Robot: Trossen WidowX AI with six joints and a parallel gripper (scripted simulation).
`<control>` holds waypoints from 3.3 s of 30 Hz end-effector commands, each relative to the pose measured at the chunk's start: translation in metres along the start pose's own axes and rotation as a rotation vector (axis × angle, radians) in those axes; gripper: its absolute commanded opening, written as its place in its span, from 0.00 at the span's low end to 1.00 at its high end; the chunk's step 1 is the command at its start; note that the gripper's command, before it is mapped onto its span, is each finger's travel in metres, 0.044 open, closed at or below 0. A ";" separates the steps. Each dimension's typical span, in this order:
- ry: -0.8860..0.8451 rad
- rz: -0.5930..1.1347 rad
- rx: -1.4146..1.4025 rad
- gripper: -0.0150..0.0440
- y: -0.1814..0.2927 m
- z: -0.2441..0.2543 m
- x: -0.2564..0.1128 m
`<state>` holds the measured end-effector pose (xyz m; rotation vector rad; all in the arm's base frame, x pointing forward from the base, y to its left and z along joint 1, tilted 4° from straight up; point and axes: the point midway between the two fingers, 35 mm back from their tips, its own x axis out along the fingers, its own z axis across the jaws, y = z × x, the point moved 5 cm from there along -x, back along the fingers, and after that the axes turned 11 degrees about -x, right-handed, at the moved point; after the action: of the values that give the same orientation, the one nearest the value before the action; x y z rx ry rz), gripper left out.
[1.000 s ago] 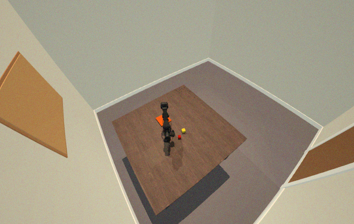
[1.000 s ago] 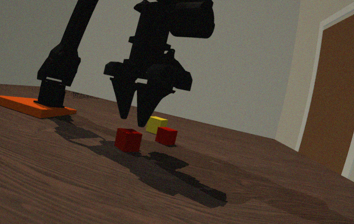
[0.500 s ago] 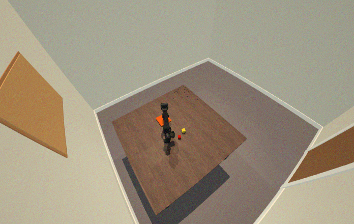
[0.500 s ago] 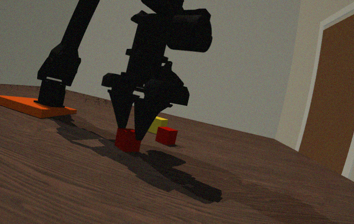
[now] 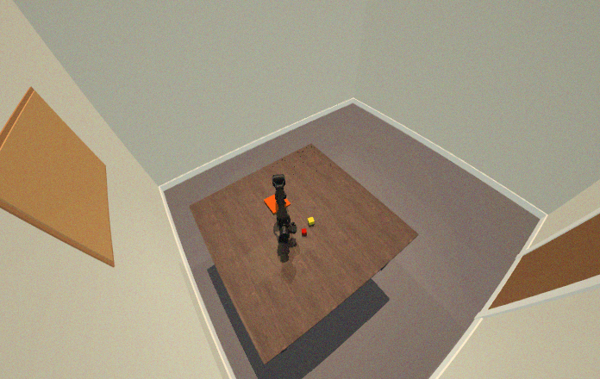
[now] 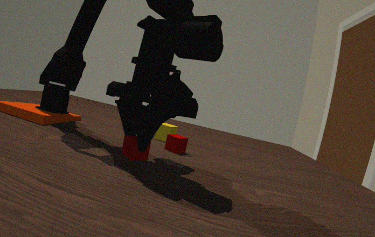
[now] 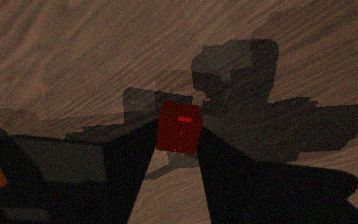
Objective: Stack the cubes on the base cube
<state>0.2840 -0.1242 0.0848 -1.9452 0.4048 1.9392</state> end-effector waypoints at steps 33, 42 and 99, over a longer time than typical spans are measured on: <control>0.001 -0.004 0.004 0.43 0.000 -0.001 -0.107; 0.001 -0.004 0.140 0.43 -0.017 0.001 -0.106; -0.015 -0.011 1.557 0.43 -0.174 0.075 -0.080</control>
<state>0.2960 0.0517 0.1758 -0.8868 1.3097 0.9505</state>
